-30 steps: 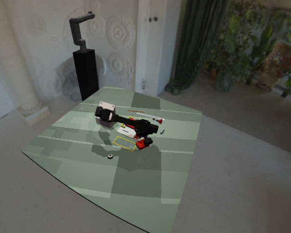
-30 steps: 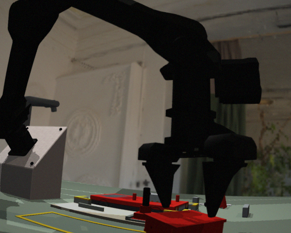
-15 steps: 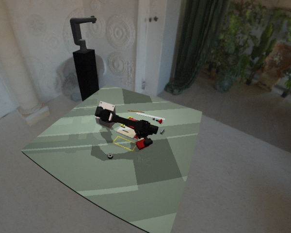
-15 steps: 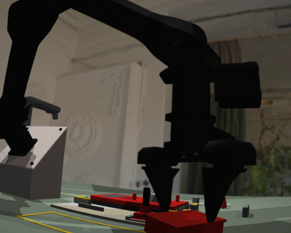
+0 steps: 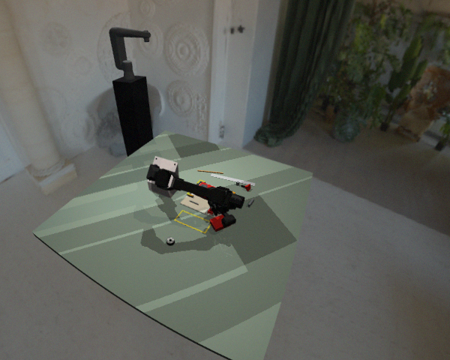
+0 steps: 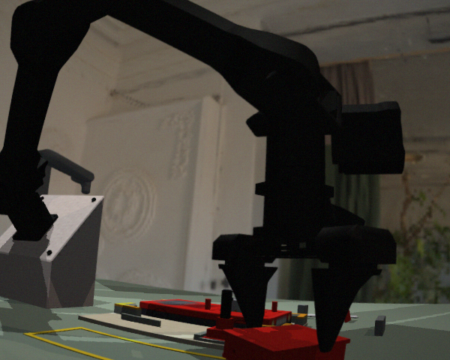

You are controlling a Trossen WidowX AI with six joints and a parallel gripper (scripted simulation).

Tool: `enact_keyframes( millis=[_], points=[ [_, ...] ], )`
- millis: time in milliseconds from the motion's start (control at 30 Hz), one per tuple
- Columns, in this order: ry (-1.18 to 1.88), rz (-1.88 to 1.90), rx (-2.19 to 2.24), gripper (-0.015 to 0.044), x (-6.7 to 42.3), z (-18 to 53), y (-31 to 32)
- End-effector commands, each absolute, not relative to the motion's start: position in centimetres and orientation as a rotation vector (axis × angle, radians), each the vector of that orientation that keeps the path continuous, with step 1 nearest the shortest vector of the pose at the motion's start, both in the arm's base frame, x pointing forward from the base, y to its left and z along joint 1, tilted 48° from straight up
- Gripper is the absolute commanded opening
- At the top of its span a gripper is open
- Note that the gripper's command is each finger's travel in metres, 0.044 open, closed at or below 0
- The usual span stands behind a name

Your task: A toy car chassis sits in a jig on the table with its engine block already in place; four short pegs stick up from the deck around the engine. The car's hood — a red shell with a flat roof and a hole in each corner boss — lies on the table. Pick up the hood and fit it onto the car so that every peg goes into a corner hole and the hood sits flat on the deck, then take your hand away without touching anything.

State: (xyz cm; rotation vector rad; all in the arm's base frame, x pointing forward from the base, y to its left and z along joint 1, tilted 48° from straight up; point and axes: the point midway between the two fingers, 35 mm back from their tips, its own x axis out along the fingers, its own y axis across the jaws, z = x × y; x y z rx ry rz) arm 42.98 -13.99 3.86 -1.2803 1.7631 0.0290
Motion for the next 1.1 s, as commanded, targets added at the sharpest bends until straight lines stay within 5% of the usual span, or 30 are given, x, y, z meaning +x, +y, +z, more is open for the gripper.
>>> enact_keyframes(
  millis=[0,467,567,900,1067],
  points=[
    [1.768,0.031,-1.285,0.0440,42.89,3.64,-14.28],
    [1.768,0.030,-1.286,0.0440,42.85,3.18,-14.79],
    [1.763,0.029,-1.281,0.0361,42.95,3.37,-14.54],
    [1.763,0.029,-1.281,0.0295,42.95,3.37,-14.54],
    [1.762,0.030,-1.282,0.0163,42.97,3.51,-14.34]
  ],
)
